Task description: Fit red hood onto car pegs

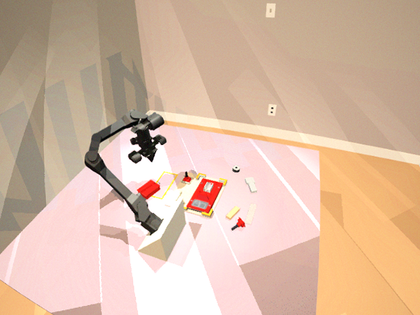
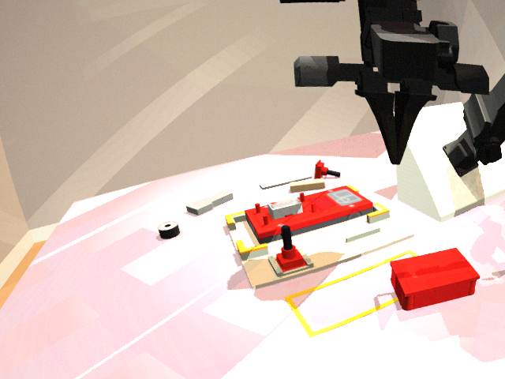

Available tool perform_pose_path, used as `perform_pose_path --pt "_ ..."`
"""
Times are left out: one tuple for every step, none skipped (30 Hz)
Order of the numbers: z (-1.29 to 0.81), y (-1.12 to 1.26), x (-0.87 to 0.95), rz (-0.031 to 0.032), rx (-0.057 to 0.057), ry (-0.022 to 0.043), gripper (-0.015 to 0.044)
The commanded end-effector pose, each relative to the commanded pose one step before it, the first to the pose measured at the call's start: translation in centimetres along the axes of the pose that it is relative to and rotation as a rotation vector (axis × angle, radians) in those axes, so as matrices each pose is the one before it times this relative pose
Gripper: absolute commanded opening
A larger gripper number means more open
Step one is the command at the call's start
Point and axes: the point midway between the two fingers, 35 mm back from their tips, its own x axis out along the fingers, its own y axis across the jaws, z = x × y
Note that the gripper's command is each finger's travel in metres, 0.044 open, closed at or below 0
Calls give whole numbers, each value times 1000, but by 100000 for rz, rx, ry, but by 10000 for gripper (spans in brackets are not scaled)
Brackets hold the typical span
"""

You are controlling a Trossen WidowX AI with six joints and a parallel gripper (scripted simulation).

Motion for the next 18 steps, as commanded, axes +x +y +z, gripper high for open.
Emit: perform_pose_path --pt "0 0 0 0 0 0 0" --pt "0 0 0 0 0 0 0" --pt "0 0 0 0 0 0 0" --pt "0 0 0 0 0 0 0" --pt "0 0 0 0 0 0 0" --pt "0 0 0 0 0 0 0" --pt "0 0 0 0 0 0 0" --pt "0 0 0 0 0 0 0" --pt "0 0 0 0 0 0 0" --pt "0 0 0 0 0 0 0" --pt "0 0 0 0 0 0 0" --pt "0 0 0 0 0 0 0" --pt "0 0 0 0 0 0 0" --pt "0 0 0 0 0 0 0" --pt "4 28 43 56 874 11 26" --pt "10 84 129 167 2623 35 52" --pt "12 141 215 276 4371 69 79" --pt "5 174 263 335 5347 100 105"
